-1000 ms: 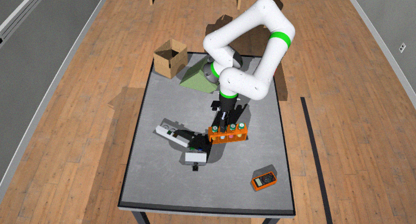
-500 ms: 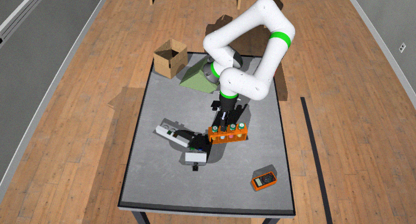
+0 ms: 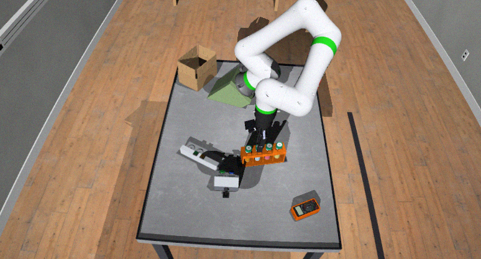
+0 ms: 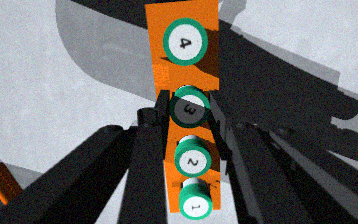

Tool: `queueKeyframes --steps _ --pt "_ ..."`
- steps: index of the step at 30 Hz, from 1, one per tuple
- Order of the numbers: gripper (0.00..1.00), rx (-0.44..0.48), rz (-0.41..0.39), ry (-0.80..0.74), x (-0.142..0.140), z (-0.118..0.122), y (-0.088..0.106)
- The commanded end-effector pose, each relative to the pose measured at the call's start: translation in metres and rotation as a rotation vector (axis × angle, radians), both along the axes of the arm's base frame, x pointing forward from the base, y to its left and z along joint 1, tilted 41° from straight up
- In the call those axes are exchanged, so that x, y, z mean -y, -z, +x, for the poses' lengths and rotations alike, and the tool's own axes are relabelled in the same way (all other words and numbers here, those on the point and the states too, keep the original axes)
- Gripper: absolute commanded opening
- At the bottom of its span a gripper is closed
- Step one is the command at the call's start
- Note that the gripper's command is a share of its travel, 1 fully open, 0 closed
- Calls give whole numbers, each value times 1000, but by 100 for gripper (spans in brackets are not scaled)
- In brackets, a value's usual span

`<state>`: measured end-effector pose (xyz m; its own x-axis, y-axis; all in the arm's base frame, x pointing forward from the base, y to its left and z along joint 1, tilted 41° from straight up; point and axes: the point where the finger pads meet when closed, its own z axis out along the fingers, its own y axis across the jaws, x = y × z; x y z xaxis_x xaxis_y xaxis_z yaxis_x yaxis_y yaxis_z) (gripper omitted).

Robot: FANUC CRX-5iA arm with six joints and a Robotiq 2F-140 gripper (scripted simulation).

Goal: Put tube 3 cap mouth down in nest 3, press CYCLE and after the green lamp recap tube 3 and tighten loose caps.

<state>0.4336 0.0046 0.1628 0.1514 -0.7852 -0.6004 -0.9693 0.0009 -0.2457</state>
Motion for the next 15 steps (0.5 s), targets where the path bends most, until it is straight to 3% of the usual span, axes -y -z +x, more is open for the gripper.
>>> queueKeyframes --steps 1,4,10,15 --pt "30 174 -38 -203 1 0 0" --pt "30 206 -48 -241 1 0 0" --pt "30 391 -106 -466 1 0 0" --pt "30 391 -106 -466 1 0 0"
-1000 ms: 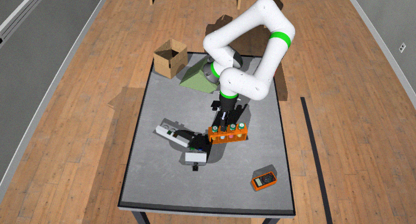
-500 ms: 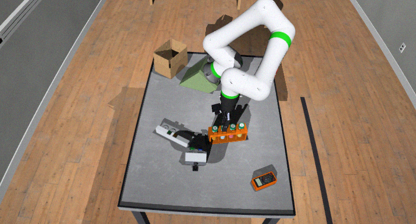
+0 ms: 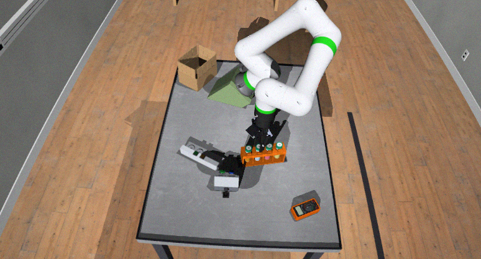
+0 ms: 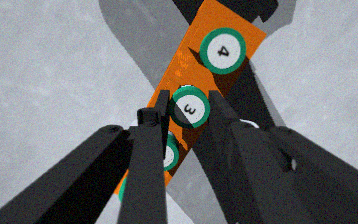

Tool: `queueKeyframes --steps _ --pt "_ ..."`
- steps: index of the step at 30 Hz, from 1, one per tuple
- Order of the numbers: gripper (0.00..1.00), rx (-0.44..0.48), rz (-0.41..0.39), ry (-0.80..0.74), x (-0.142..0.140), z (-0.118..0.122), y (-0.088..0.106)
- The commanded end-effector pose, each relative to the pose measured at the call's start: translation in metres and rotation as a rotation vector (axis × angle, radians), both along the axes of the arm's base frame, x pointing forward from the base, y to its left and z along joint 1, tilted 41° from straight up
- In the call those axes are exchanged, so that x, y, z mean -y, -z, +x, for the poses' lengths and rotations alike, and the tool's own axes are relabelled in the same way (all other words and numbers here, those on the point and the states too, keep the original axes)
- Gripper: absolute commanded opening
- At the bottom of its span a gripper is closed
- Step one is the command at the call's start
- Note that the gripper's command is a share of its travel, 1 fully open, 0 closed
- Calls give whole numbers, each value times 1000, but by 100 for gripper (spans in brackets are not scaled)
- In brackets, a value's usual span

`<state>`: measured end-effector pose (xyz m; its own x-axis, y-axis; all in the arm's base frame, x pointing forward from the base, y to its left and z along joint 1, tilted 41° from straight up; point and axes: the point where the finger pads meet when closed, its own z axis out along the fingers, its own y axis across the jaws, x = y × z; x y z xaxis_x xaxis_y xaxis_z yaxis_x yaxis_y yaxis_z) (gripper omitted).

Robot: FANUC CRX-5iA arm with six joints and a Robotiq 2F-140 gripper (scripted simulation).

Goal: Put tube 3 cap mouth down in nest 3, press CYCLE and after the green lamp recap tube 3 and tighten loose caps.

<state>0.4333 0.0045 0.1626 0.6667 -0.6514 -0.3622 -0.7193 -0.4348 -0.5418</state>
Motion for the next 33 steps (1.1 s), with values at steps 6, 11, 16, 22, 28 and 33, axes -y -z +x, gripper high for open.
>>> queueKeyframes --steps 6,11,16,22,28,33 --pt "41 20 7 -19 1 0 0" --pt "41 20 7 -19 1 0 0" --pt "41 -85 40 107 1 0 0" --pt "41 -232 86 284 1 0 0" --pt "41 -431 149 524 1 0 0" --pt "41 -472 161 573 1 0 0"
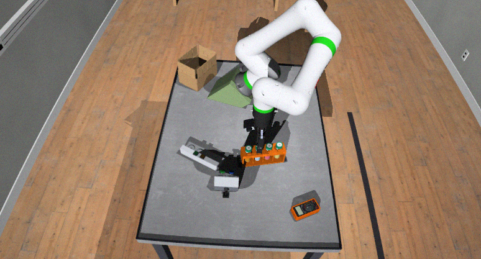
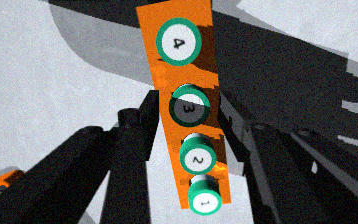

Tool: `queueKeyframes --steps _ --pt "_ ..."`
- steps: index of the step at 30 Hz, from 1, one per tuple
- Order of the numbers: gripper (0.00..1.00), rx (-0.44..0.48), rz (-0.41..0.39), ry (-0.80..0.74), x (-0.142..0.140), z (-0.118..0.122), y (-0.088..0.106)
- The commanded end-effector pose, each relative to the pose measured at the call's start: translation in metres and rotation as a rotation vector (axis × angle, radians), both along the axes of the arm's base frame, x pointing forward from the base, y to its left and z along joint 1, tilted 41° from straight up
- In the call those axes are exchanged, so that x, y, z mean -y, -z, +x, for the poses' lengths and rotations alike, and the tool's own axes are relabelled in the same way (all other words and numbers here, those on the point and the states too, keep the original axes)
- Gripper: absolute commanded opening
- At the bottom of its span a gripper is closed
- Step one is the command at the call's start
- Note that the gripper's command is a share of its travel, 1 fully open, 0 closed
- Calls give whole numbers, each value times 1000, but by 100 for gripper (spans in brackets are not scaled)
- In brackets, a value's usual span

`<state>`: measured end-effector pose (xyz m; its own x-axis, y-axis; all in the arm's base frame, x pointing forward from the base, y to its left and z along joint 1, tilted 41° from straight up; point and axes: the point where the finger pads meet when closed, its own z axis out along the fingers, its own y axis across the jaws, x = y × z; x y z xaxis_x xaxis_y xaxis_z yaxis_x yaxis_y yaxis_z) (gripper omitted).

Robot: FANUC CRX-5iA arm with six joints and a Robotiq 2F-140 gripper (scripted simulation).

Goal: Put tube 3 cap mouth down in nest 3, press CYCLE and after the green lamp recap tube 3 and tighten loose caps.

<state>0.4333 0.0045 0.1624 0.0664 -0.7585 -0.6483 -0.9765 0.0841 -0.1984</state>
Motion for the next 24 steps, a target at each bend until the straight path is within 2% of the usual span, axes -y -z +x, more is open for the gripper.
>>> queueKeyframes --steps 1,3,4,18,22,24 --pt "41 -55 -7 54 1 0 -1" --pt "41 -55 -7 54 1 0 -1" --pt "30 -55 -7 54 1 0 -1" --pt "30 -55 -6 53 1 0 -1" --pt "30 73 -47 -95 1 0 -1" --pt "30 73 -47 -95 1 0 -1"
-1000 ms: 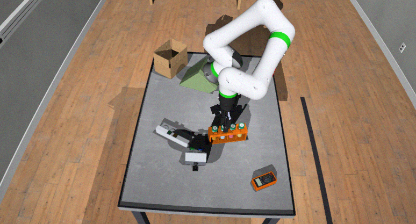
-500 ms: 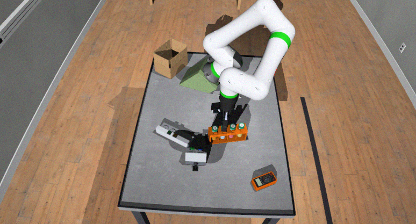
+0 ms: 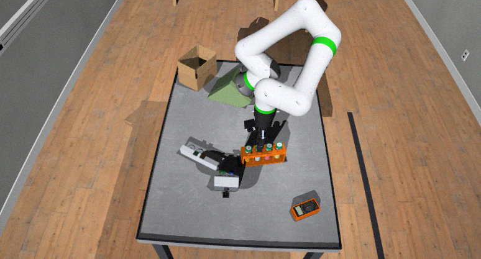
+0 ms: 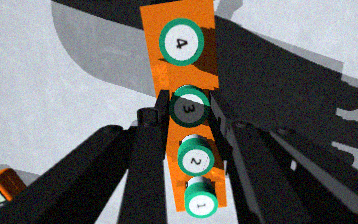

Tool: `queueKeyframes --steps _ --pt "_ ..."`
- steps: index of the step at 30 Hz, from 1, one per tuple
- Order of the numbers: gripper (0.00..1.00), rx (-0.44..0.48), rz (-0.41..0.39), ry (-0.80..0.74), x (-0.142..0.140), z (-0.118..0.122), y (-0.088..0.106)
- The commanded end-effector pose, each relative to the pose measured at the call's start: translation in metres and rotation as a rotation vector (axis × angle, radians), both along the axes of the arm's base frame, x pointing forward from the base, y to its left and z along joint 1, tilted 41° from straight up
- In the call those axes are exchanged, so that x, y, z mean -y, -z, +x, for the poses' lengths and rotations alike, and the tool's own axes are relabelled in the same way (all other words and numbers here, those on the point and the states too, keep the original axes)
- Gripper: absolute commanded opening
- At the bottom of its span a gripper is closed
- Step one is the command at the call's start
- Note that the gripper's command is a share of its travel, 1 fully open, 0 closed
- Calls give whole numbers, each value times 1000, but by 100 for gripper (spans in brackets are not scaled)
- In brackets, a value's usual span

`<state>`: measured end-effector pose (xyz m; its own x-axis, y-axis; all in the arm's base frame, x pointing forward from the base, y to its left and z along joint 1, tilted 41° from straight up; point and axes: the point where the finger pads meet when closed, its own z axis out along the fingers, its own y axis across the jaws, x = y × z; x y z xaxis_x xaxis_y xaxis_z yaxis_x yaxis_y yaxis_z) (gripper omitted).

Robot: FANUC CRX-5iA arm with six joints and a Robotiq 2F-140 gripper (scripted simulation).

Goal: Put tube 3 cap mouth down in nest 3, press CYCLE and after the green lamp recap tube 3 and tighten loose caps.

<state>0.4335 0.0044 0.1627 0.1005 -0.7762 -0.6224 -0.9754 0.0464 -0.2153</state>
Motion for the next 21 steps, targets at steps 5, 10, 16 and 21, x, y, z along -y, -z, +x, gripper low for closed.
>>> queueKeyframes --steps 5,10,16,21 --pt "30 214 -64 -252 1 0 -1" --pt "30 260 -78 -307 1 0 -1" --pt "41 260 -78 -307 1 0 0" --pt "41 261 -78 -307 1 0 0"
